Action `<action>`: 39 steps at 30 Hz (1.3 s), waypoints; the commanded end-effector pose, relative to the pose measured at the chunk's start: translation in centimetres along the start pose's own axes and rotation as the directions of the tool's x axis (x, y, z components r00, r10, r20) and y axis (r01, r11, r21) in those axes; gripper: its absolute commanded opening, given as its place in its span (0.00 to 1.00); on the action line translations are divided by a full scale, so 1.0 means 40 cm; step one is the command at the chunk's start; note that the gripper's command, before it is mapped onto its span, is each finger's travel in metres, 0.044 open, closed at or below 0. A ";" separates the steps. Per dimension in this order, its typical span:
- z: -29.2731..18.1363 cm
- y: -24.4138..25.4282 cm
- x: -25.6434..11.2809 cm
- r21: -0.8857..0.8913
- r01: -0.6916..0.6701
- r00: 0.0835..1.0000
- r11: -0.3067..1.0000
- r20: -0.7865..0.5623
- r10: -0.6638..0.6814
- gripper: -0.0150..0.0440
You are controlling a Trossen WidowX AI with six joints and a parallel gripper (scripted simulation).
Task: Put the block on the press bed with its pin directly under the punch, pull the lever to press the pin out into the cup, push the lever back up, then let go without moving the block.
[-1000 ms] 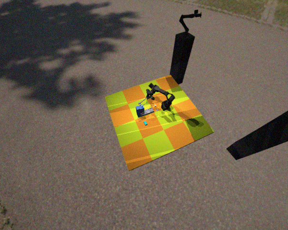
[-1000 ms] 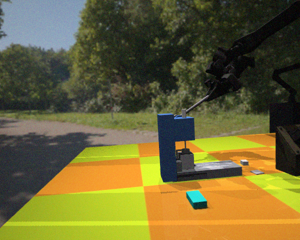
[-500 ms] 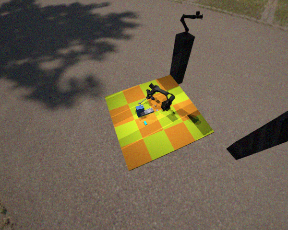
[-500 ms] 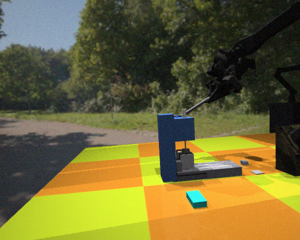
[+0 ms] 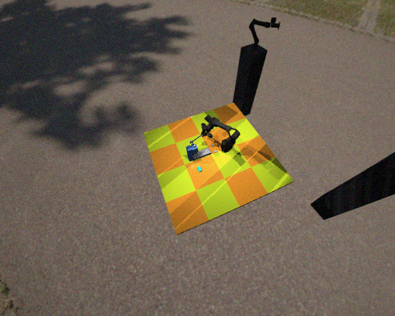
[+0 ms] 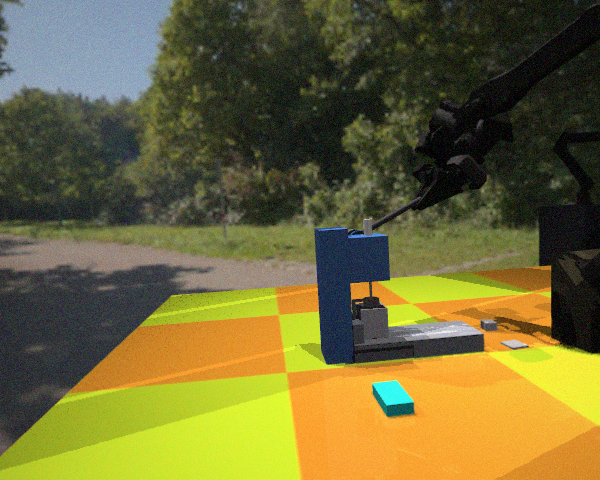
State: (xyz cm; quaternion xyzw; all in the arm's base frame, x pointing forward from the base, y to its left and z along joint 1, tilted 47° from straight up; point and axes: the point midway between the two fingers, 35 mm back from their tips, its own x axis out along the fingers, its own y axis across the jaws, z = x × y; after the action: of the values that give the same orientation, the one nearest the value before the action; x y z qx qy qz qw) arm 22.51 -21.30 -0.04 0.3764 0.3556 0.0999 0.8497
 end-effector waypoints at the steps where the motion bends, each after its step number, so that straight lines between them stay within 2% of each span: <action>1: -0.026 0.000 0.010 0.008 0.006 1.000 1.000 -0.024 -0.006 0.25; 39: -0.069 0.000 0.031 0.008 0.006 1.000 1.000 -0.024 -0.006 0.25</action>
State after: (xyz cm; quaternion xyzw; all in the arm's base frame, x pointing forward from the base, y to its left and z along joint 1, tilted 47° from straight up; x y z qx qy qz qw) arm 21.80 -19.85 -1.35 0.3777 0.3552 0.0989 0.8493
